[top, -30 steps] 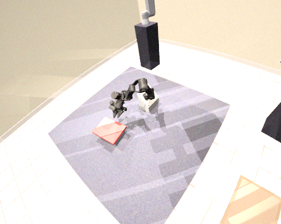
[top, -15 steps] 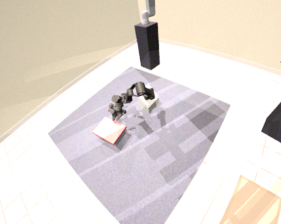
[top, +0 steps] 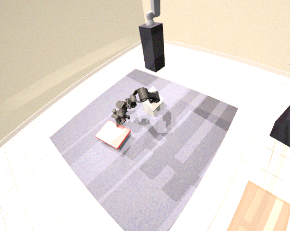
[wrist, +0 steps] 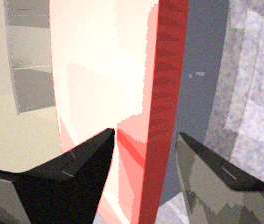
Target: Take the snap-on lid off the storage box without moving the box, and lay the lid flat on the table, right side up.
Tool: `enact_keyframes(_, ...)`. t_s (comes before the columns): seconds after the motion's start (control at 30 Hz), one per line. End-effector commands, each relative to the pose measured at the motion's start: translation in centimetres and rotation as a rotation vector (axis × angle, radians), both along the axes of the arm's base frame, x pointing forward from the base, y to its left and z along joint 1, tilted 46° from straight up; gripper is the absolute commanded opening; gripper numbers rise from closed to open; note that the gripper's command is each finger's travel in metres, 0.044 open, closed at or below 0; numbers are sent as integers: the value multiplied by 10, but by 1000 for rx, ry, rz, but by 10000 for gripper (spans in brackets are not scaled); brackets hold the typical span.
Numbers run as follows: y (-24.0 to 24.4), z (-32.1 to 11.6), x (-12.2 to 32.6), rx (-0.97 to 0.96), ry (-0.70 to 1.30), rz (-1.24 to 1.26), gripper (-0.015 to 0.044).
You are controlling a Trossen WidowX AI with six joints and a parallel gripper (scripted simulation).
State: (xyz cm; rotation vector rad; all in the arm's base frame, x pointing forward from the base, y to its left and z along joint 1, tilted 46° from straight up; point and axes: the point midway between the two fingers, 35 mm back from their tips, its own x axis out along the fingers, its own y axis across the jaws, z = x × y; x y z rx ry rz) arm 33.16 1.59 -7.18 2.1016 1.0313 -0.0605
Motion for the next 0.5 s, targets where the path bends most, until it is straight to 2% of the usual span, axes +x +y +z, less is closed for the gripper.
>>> enact_keyframes(0.0,0,-1,1,2,3,-5,130)
enact_keyframes(0.2,0,-1,1,2,3,-5,90)
enact_keyframes(0.33,0,-1,1,2,3,-5,0)
enact_keyframes(0.47,0,0,1,1,-2,-2,0)
